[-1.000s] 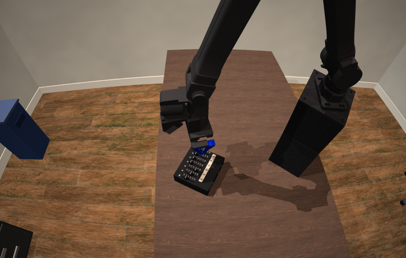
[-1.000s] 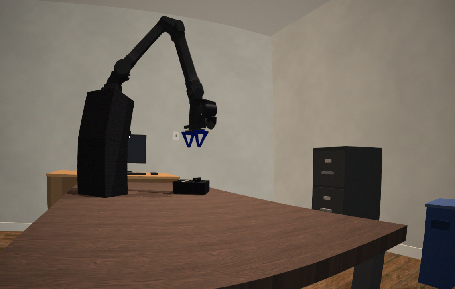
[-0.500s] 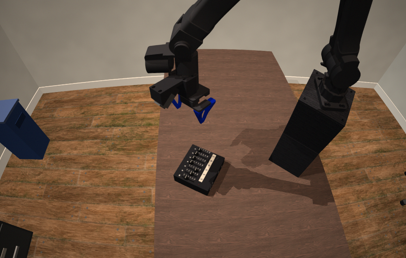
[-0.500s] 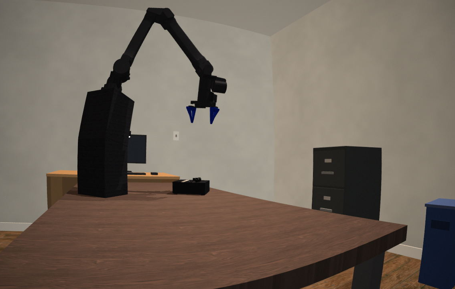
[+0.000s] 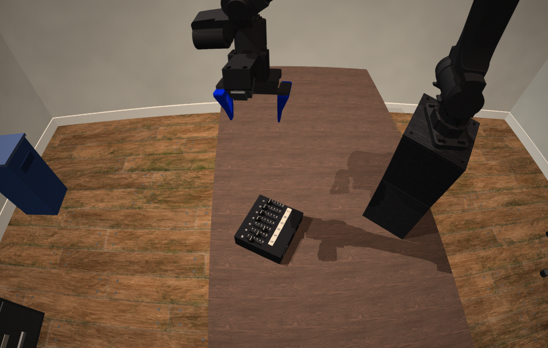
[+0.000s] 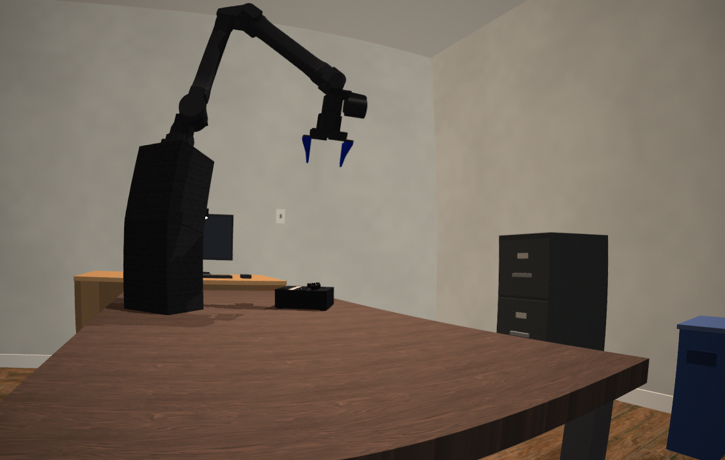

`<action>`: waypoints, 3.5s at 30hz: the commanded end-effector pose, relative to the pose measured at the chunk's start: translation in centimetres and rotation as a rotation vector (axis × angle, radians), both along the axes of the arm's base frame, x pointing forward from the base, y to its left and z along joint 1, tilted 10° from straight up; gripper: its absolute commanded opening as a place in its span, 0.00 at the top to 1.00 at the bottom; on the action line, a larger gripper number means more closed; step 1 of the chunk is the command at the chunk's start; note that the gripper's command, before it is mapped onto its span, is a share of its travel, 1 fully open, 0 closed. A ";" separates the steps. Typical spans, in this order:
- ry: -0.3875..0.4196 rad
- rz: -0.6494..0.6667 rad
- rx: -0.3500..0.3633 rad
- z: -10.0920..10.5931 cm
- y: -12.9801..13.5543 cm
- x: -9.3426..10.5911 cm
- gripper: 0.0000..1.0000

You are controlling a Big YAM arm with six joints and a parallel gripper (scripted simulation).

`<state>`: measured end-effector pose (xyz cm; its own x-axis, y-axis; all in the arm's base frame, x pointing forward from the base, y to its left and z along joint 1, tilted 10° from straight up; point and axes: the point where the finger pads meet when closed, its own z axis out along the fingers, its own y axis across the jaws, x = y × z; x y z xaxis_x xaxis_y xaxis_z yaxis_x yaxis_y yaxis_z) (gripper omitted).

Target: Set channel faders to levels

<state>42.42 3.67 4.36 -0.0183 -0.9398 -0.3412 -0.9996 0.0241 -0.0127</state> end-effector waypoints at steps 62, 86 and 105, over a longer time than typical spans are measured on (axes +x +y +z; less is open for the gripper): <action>-0.181 0.440 0.028 2.9 -0.4 1.3 0.00; -0.025 0.156 -0.008 -3.5 1.7 0.3 0.00; 0.172 -0.661 -0.092 -17.8 6.9 -0.9 0.00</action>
<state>41.90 9.55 -11.44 -0.4491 -0.8639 -0.2278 -0.8933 0.4387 0.0975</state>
